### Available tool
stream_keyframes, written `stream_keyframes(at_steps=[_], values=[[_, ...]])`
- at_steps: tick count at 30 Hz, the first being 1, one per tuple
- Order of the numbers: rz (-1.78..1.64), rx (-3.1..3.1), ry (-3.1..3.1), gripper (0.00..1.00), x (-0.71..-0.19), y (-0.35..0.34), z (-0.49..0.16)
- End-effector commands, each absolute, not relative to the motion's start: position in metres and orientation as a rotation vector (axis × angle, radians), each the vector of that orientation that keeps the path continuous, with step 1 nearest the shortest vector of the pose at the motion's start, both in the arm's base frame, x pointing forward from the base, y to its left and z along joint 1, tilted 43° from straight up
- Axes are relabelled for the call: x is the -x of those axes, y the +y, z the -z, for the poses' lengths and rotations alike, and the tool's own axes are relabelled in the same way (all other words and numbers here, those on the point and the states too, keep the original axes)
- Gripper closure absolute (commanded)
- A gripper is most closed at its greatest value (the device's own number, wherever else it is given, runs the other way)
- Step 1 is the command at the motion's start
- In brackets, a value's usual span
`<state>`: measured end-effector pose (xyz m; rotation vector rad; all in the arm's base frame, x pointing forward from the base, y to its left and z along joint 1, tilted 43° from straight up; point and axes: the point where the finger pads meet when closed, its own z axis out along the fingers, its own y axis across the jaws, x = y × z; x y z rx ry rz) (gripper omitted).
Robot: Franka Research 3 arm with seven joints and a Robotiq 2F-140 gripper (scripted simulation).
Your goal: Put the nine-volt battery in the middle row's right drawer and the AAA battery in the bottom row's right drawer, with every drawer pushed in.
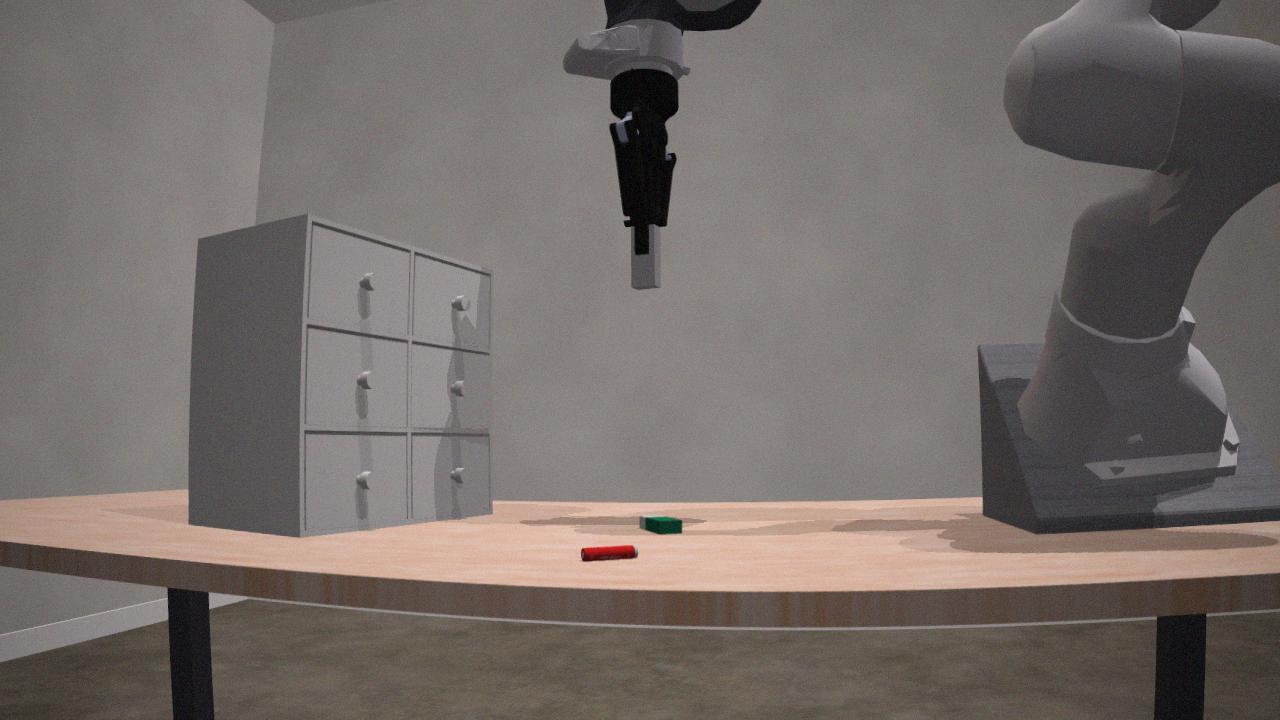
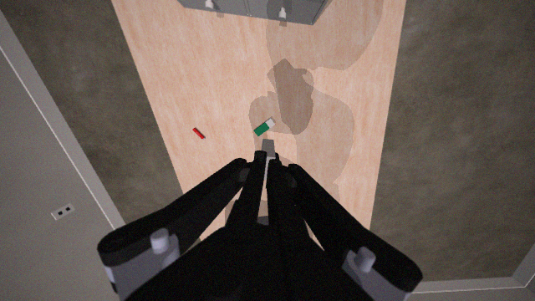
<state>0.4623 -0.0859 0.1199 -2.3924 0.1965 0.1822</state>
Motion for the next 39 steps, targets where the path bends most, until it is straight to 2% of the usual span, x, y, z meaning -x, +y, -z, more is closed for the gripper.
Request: stream_keyframes(at_steps=[1,39], values=[[-0.186,2.39,0.19,1.0,-0.461,-0.086,-0.12],[-0.14,2.396,0.208,1.0,-0.475,-0.072,-0.096]])
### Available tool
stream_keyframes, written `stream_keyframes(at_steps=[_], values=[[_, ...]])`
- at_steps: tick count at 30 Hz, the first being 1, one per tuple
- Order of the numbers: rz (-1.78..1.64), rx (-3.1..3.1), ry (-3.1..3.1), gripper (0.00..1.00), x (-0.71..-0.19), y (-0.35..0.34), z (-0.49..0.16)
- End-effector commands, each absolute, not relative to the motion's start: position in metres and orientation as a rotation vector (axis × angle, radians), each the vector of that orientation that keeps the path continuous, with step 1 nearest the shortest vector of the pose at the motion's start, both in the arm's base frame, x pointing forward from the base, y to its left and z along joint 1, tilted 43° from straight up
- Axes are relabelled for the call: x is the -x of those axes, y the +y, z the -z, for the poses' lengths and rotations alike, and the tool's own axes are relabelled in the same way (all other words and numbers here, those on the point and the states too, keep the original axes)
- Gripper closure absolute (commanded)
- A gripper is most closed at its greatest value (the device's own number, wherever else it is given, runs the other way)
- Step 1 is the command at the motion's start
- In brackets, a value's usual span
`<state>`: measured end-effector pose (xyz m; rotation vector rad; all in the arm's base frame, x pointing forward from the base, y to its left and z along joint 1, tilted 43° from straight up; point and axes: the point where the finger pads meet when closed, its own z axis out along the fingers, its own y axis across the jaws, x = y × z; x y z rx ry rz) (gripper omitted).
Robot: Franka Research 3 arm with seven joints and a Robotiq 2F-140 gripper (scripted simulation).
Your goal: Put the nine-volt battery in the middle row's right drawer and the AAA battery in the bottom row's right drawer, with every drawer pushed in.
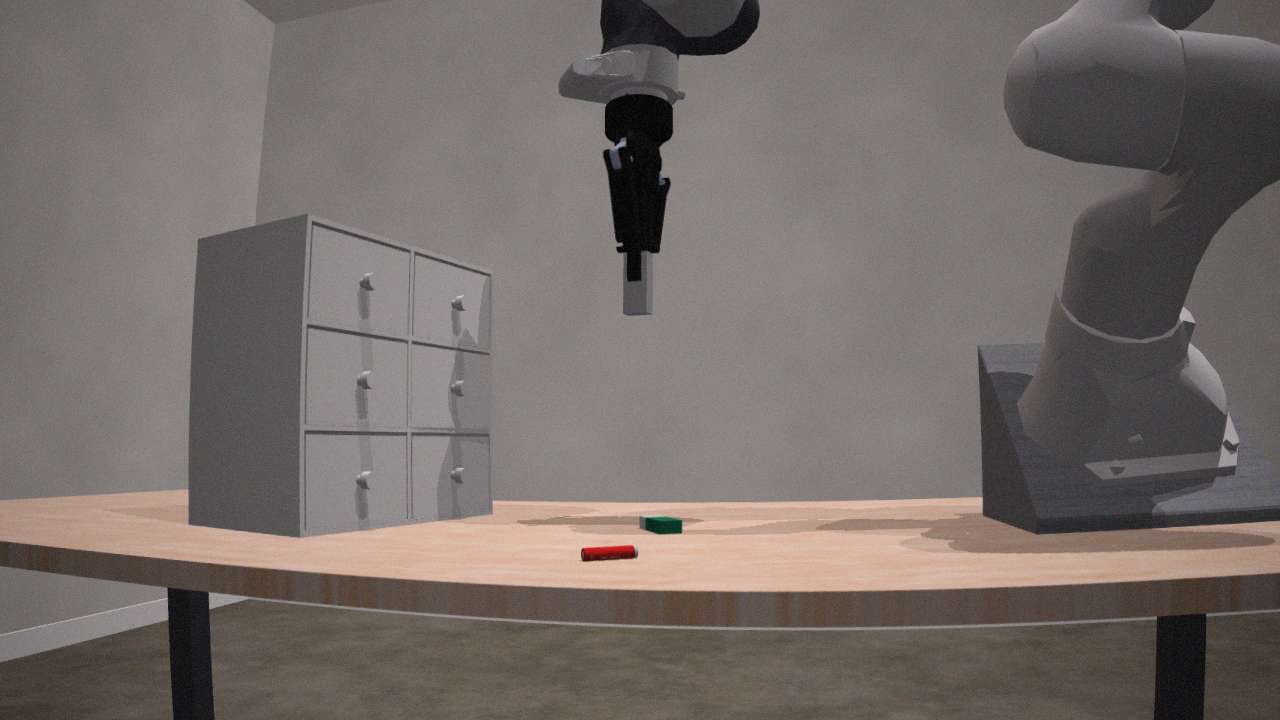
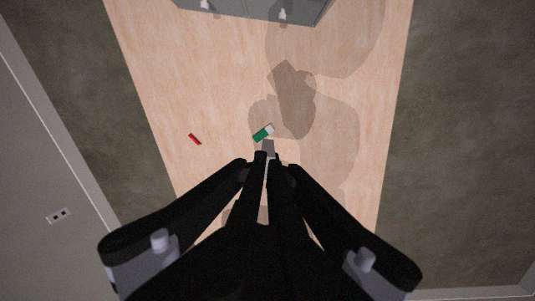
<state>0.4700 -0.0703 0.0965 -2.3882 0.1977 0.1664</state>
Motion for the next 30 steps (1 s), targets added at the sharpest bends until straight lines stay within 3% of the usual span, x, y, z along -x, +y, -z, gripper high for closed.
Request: stream_keyframes(at_steps=[1,30], values=[[-0.128,2.397,0.213,1.0,-0.476,-0.072,-0.095],[0.634,2.367,0.499,1.0,-0.524,-0.041,-0.048]])
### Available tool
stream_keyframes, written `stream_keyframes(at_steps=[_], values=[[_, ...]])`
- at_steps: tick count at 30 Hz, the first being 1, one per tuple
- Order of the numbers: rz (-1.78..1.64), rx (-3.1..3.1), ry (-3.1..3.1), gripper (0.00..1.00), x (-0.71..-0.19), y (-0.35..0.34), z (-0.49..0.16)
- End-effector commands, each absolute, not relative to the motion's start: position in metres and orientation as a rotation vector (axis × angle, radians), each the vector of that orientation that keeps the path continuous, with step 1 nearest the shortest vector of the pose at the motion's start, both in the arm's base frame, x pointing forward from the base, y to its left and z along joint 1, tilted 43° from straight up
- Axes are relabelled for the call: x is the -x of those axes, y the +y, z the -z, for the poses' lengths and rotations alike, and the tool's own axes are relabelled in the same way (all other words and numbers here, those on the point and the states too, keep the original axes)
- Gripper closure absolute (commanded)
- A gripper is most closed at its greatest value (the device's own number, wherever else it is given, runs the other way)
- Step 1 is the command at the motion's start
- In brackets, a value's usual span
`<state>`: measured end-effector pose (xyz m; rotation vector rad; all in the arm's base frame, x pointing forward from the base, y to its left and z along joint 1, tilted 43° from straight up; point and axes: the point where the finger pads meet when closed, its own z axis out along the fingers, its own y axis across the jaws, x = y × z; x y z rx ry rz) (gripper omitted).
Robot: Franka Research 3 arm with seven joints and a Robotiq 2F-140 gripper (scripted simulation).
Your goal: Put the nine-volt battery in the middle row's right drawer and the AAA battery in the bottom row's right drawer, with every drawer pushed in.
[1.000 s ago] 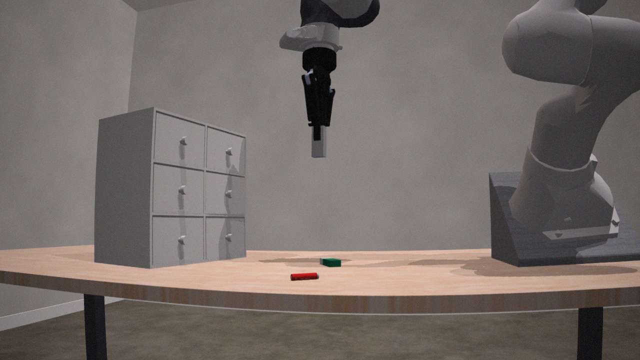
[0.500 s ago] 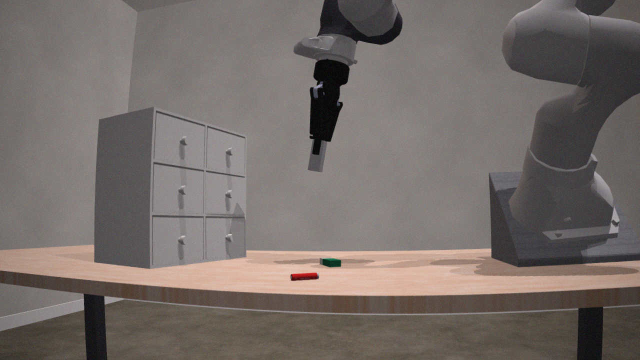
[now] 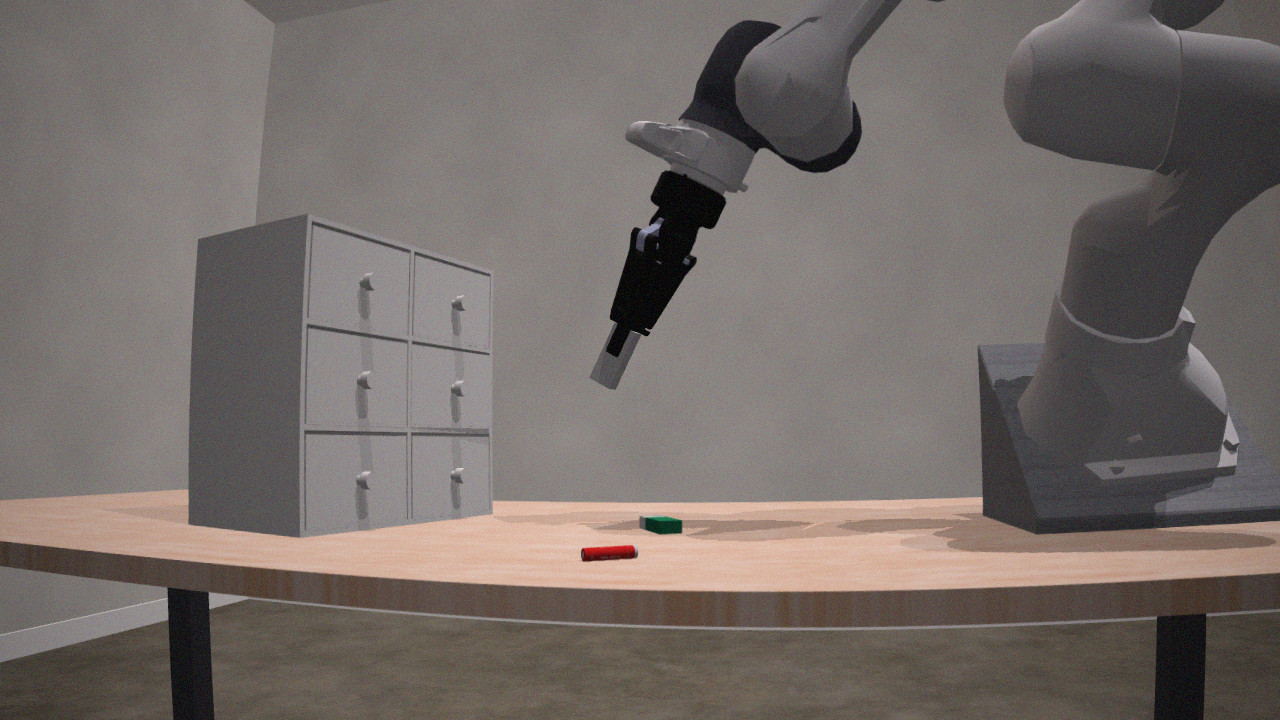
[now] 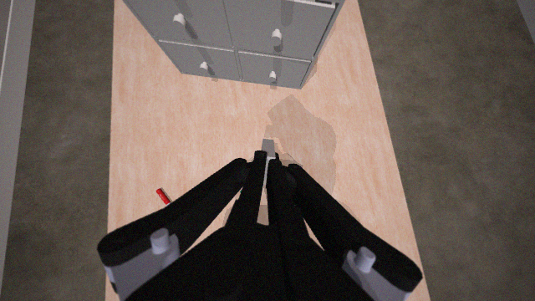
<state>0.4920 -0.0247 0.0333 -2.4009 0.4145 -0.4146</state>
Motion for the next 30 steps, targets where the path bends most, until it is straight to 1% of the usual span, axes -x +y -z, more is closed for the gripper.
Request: stream_keyframes(at_steps=[1,4,19,30], values=[[0.664,2.362,0.51,1.0,-0.526,-0.04,-0.046],[0.694,2.356,0.521,1.0,-0.527,-0.039,-0.044],[1.082,2.253,0.657,1.0,-0.552,-0.023,-0.02],[1.233,2.198,0.708,1.0,-0.562,-0.017,-0.01]])
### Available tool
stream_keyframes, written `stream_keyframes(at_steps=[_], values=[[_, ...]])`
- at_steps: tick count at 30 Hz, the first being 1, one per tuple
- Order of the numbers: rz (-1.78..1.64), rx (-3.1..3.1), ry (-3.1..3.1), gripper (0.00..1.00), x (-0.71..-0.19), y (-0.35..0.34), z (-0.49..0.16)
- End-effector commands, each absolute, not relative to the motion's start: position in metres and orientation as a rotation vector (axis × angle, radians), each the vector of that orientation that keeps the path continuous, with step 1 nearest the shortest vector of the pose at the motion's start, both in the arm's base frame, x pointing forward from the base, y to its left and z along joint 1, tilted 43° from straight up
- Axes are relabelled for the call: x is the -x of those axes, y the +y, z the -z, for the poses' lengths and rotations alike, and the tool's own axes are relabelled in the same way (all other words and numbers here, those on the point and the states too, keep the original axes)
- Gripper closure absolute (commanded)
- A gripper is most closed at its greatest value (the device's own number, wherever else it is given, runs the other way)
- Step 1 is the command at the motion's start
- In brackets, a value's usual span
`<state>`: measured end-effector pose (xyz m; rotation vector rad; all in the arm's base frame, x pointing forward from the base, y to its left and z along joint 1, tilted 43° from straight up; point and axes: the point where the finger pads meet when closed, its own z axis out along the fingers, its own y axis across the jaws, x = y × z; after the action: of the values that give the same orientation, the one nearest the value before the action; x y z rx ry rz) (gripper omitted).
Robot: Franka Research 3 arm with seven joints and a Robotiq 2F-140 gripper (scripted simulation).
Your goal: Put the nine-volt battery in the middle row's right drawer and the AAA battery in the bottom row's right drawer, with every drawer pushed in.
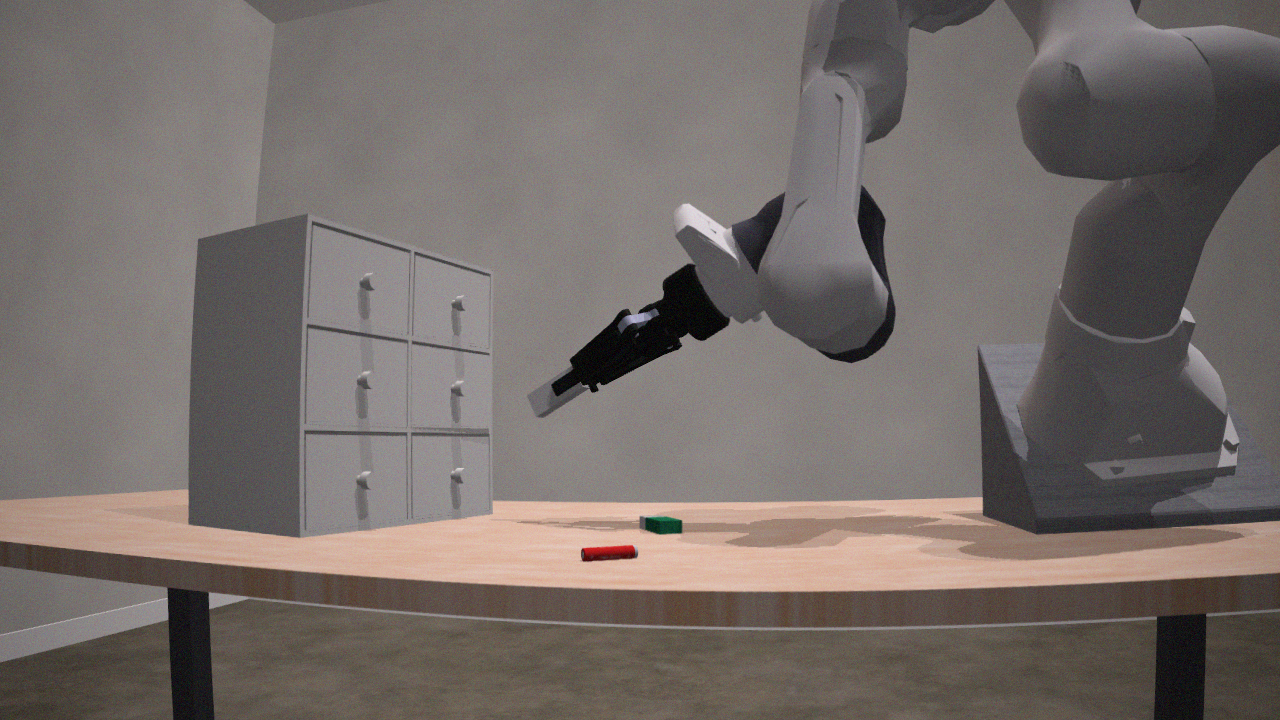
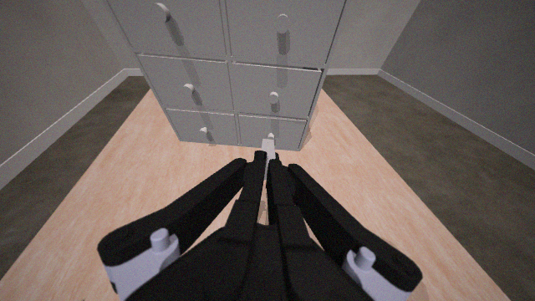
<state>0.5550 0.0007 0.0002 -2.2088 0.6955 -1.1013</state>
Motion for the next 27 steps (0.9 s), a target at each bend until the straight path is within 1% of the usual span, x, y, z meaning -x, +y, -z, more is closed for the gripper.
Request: stream_keyframes(at_steps=[1,15,16,27], values=[[1.244,2.194,0.712,1.0,-0.5626,-0.017,-0.0096],[1.285,2.178,0.726,1.0,-0.565,-0.0153,-0.0068],[1.285,2.178,0.726,0.8,-0.565,-0.0153,-0.0068],[1.285,2.178,0.726,0.8,-0.565,-0.0153,-0.0068]])
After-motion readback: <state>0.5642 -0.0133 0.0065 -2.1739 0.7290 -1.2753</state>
